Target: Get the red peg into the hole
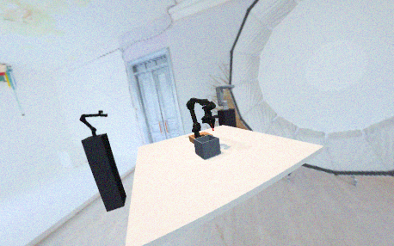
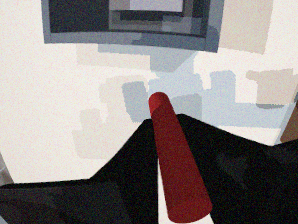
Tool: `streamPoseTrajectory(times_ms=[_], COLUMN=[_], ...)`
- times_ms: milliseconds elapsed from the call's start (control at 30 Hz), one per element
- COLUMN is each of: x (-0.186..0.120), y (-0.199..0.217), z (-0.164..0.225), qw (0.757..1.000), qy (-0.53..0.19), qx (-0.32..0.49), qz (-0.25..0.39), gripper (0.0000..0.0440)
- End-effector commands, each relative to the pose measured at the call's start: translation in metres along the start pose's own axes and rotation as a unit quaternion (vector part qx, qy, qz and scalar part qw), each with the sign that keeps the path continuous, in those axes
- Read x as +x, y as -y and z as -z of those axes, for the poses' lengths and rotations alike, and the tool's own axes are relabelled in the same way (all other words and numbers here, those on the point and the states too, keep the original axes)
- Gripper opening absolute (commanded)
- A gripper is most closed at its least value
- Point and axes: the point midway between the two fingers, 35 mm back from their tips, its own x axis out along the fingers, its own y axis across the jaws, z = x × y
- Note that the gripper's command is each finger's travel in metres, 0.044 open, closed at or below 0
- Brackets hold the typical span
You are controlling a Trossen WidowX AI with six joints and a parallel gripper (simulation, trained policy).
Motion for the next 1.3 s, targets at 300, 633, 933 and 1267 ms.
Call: streamPoseTrajectory(times_ms=[300, 633, 933, 1267], x=[0.005, 0.013, 0.026, 0.051], y=[0.001, 0.001, 0.001, 0.004], z=[-0.041, -0.066, -0.084, -0.101], qw=[0.999, 0.998, 0.997, 0.996], qy=[0.024, 0.026, 0.021, 0.015], qx=[0.011, 0.016, 0.015, 0.013], qz=[0.032, 0.054, 0.070, 0.085], gripper=[0.0000, 0.0000, 0.0000, 0.0000])
